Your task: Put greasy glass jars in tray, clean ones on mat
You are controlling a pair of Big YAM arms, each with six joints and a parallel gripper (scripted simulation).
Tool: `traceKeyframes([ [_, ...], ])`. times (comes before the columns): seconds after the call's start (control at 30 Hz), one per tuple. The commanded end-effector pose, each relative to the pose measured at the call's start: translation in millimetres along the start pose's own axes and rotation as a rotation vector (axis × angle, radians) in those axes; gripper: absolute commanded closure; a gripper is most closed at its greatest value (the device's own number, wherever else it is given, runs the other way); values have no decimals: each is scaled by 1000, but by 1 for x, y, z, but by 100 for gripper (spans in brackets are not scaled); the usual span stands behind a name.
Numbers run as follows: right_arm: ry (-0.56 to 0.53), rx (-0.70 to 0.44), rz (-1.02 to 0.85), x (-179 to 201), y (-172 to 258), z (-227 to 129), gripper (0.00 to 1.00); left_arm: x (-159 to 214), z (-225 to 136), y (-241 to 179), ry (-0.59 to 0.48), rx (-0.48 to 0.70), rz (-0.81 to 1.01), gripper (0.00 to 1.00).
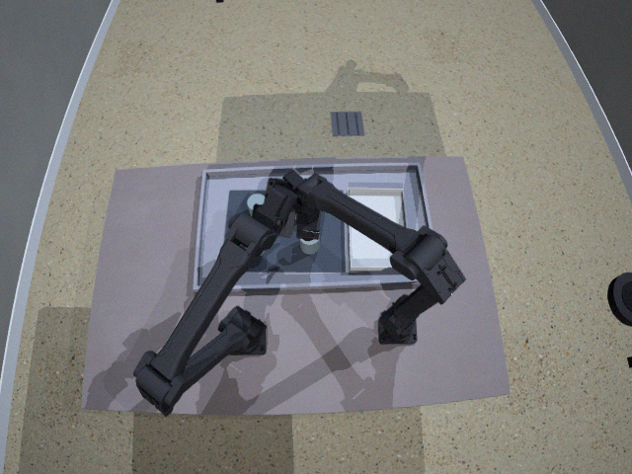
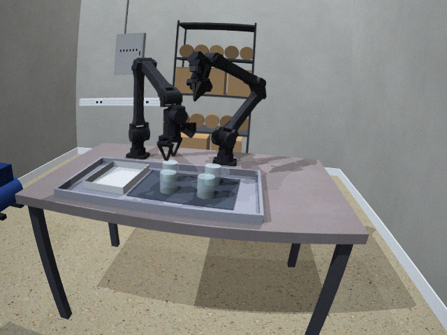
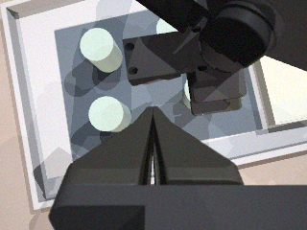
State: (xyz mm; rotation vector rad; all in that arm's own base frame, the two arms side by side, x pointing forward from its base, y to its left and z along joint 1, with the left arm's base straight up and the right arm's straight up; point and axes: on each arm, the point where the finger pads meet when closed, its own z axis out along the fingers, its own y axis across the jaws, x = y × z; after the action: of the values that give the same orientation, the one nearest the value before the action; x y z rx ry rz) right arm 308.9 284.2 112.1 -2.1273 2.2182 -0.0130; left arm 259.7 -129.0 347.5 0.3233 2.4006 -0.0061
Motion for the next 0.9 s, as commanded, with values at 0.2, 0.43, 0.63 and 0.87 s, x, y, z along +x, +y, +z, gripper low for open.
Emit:
traceKeyframes([
  [0.2, 25, -40, -78, -1, 11, -4, 8, 18, -6, 22, 48, 118, 155, 100],
  [0.43, 25, -40, -78, -1, 11, -4, 8, 20, -17, 27, 29, 203, 191, 100],
  [0.63, 25, -40, -78, -1, 11, -4, 8, 27, -22, 30, 14, 260, 229, 100],
  [0.87, 25, -40, -78, -1, 11, -4, 8, 29, -35, 32, -41, 336, 270, 100],
])
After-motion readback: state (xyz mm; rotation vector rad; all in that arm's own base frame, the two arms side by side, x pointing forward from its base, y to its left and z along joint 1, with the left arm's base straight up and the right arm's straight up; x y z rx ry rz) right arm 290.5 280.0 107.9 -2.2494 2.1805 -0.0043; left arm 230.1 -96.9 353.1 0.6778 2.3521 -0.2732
